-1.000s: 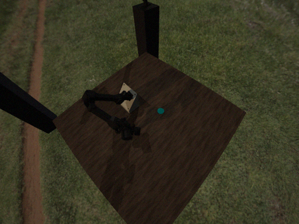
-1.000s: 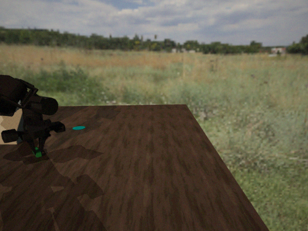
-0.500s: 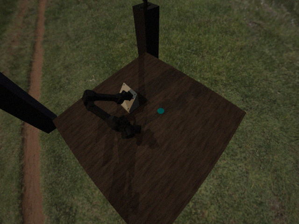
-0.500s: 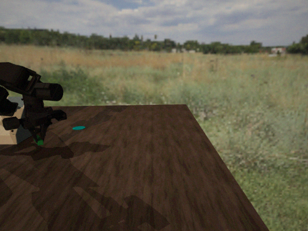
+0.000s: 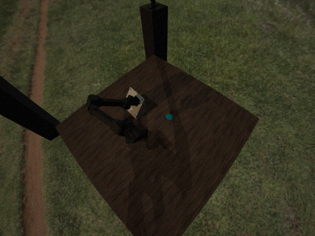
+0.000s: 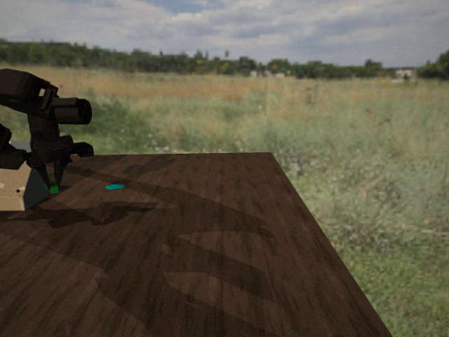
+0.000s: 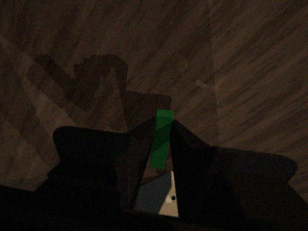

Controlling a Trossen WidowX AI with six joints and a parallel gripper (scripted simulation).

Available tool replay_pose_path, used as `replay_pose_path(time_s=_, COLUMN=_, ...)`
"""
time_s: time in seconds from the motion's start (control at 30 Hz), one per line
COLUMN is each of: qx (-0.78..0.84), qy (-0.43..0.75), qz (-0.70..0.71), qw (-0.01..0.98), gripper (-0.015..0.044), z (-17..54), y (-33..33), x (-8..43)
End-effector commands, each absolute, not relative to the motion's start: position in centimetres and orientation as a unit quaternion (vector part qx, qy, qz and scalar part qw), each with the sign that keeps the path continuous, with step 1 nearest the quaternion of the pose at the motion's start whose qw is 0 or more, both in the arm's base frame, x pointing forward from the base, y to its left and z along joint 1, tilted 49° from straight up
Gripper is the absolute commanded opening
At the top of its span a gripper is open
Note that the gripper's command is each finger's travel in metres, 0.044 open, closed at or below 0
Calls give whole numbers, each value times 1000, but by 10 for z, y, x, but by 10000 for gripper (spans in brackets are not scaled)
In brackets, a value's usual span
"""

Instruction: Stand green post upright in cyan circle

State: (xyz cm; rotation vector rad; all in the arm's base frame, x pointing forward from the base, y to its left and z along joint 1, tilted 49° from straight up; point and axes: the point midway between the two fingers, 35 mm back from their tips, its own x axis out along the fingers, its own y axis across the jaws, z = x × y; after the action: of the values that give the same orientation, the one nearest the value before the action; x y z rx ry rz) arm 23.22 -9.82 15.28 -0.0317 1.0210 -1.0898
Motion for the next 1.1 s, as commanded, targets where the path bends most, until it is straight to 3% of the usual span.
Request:
replay_pose_path(time_s=0.0, qx=-16, qy=458, qz=-498, qw=736, gripper=23, z=164, y=-91, x=230)
replay_pose_path(time_s=1.07, qx=-148, qy=537, qz=-380, qw=739, gripper=23, z=140, y=-35, x=257)
